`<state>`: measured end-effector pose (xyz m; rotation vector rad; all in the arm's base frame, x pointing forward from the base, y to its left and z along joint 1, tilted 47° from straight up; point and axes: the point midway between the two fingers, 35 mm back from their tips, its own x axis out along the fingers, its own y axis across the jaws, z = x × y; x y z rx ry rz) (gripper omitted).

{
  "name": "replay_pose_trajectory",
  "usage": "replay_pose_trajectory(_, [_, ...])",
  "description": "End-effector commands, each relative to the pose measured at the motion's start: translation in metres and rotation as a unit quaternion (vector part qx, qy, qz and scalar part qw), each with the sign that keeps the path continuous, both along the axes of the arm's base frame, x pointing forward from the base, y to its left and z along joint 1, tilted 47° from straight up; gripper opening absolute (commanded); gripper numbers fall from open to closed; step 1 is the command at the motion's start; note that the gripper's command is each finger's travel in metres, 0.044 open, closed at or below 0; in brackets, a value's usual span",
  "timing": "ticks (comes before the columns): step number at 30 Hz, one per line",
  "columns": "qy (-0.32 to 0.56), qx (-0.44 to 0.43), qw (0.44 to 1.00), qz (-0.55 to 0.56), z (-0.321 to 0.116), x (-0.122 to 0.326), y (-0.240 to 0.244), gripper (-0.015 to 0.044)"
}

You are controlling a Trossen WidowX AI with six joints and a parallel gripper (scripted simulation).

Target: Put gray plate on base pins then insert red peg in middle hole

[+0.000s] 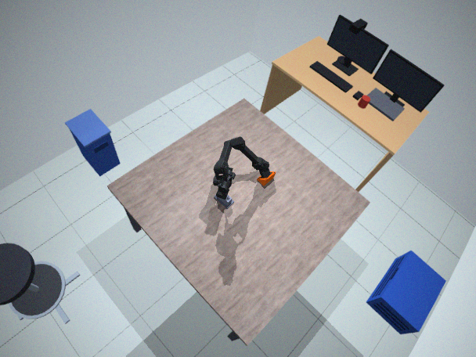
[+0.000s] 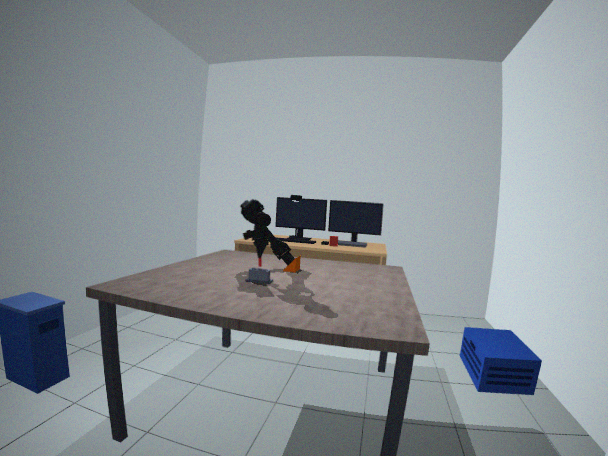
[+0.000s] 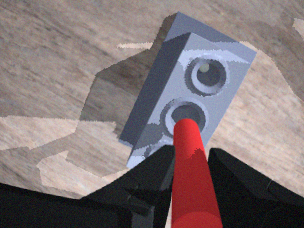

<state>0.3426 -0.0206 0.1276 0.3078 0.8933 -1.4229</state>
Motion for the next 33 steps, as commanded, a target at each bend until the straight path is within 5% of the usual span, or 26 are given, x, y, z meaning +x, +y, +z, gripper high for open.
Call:
replay_pose_trajectory(1, [0.002,-0.003,1.000,0.002,0.0004,-0.0008,-0.0008,0.0000])
replay_pose_trajectory(33, [0.002,-0.002,1.000,0.001,-0.0068,-0.0019,-0.0092,0.0000])
